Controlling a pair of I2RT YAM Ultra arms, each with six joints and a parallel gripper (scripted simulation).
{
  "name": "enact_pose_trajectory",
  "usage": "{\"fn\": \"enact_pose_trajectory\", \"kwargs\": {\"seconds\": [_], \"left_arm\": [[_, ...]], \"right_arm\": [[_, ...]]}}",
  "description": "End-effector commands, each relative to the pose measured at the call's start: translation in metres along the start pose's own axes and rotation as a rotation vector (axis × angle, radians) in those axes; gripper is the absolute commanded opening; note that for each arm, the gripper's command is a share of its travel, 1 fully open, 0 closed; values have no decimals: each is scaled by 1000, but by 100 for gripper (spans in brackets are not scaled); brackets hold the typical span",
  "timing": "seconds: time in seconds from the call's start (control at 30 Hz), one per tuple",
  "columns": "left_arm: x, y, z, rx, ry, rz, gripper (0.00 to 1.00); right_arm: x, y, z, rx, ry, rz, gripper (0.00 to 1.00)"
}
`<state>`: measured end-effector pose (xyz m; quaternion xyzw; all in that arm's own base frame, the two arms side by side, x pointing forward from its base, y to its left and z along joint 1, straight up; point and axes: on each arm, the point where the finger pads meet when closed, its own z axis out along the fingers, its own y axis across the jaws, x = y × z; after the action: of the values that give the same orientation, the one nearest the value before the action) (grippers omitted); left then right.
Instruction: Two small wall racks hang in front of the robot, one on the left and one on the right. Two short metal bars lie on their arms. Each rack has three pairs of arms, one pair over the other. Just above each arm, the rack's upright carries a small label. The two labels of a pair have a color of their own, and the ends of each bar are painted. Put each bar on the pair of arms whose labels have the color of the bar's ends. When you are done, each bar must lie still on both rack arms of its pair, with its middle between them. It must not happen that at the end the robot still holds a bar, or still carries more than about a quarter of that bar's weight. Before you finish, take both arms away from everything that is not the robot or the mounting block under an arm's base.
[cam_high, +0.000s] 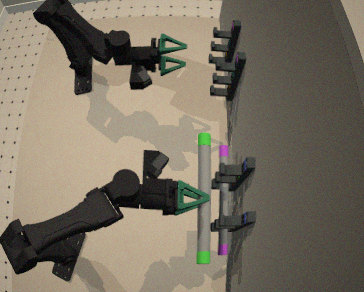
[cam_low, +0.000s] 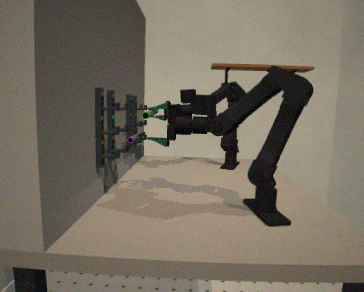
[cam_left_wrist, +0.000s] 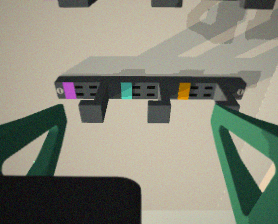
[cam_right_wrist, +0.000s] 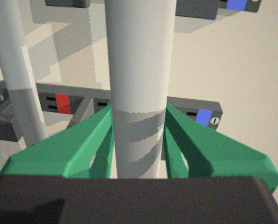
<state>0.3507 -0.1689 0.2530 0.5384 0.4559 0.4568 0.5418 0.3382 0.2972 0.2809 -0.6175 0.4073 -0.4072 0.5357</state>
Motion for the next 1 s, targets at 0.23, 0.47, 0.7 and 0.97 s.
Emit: {"fn": "enact_pose_trajectory", "kwargs": {"seconds": [0.23, 0.47, 0.7, 0.97], "left_arm": [[-2, -4, -1, 5, -3, 2, 100], [-2, -4, -1, 5, -3, 2, 100], [-2, -4, -1, 5, -3, 2, 100], [-2, -4, -1, 5, -3, 2, 100]], "right_arm": [[-1, -23, -3, 95, 1, 67, 0], [-2, -18, -3, 95, 1, 67, 0], [-3, -17, -2, 95, 1, 67, 0], [-6, -16, 2, 95, 1, 67, 0]]}}
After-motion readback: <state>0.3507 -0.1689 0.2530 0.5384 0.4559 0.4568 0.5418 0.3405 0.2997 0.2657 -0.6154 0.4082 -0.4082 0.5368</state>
